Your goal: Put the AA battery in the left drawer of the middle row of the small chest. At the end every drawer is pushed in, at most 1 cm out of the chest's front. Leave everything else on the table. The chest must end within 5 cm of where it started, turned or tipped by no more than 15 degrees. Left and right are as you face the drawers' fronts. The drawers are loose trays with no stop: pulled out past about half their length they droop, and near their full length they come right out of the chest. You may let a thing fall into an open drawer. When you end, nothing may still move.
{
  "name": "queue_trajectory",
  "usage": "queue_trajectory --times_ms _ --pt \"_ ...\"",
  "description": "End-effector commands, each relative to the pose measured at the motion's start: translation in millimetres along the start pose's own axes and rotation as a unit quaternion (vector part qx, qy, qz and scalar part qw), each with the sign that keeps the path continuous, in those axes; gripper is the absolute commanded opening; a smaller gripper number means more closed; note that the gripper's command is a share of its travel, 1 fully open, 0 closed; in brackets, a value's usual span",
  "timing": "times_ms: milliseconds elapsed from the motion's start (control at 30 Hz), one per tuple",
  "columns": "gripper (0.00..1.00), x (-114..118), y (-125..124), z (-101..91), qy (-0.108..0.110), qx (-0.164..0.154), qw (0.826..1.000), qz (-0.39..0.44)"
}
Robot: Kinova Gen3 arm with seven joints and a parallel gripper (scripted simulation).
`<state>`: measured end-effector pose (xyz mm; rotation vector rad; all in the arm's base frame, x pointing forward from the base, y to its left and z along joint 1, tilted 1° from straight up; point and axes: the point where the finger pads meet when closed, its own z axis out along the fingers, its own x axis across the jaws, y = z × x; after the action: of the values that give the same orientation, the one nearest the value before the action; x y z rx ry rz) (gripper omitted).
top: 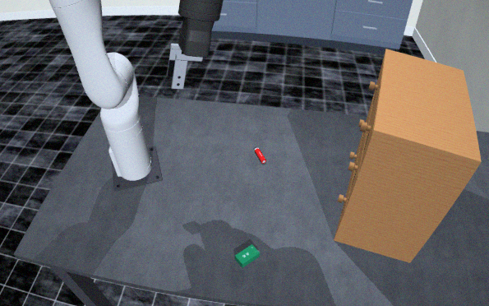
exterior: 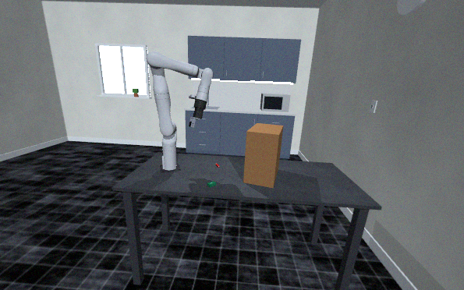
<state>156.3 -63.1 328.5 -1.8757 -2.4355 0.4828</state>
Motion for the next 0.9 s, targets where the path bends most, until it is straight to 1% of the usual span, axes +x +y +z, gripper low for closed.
queue_trajectory --times_ms 0,600,733,867 --pt "1.0 -0.1 0.1 -0.3 0.0 0.0 1.0 0.0" --pt "1.0 0.2 1.1 -1.0 0.0 -0.001 1.0 0.002" --pt "1.0 4.5 10.6 -8.6 0.005 -0.005 1.0 0.012" --pt "1.0 9.4 38.8 -28.3 0.012 -0.023 0.999 0.042"
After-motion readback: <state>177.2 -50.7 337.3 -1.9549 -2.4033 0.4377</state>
